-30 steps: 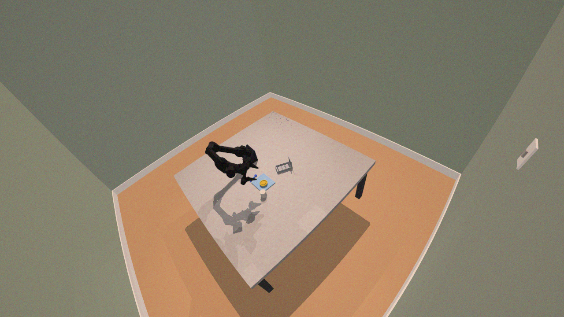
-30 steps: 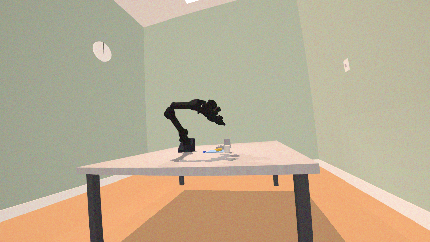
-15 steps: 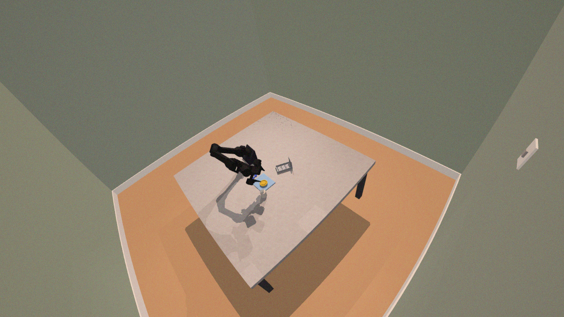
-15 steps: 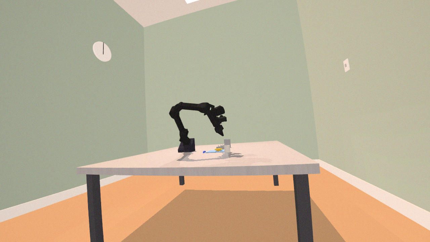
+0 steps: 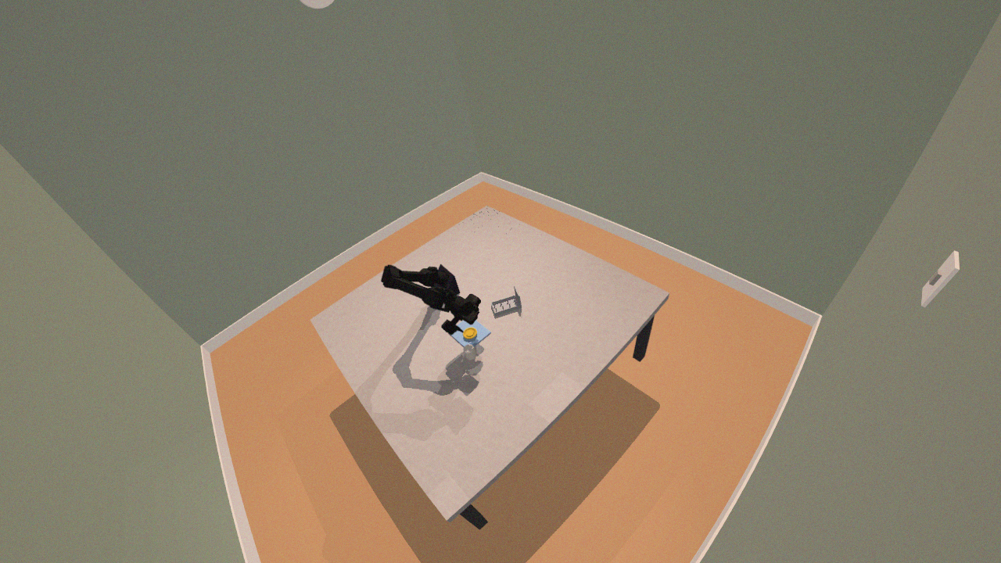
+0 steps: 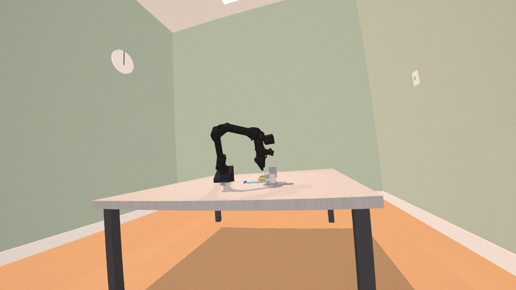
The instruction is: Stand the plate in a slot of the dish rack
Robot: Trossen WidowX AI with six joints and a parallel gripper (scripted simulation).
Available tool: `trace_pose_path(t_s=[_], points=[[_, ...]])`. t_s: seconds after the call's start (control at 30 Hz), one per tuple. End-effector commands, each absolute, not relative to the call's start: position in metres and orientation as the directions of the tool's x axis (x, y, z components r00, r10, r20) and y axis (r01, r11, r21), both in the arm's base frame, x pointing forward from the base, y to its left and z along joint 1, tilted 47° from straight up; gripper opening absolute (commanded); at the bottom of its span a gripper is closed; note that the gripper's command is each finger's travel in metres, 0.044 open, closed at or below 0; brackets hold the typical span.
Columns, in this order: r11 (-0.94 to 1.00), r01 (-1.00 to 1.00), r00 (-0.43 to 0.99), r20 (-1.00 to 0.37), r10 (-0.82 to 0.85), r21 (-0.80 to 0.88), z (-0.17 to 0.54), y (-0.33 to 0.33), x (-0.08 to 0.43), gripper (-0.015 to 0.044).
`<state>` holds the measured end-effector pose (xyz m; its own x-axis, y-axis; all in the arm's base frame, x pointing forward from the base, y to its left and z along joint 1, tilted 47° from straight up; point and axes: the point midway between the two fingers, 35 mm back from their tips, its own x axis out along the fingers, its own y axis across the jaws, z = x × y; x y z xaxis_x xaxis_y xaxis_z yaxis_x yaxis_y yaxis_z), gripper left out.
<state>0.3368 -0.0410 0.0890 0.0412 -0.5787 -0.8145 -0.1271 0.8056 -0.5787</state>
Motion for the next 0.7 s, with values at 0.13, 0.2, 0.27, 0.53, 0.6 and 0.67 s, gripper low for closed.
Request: trace_pose_path(t_s=[0.13, 0.2, 0.27, 0.53, 0.6, 0.67], points=[[0.686, -0.040, -0.004, -0.686, -0.727, -0.727, 0.076, -0.049, 0.327, 0.0400], [0.682, -0.038, -0.004, -0.683, -0.731, -0.730, 0.076, -0.049, 0.327, 0.0400], [0.682, -0.038, -0.004, -0.683, -0.731, -0.730, 0.076, -0.049, 0.327, 0.0400], [0.683, -0.038, -0.004, -0.683, -0.730, -0.729, 0.069, -0.057, 0.327, 0.0400], [0.683, -0.038, -0.004, -0.684, -0.730, -0.729, 0.067, -0.059, 0.328, 0.0400], [0.683, -0.038, -0.004, -0.684, -0.730, -0.729, 0.064, -0.062, 0.328, 0.0400]])
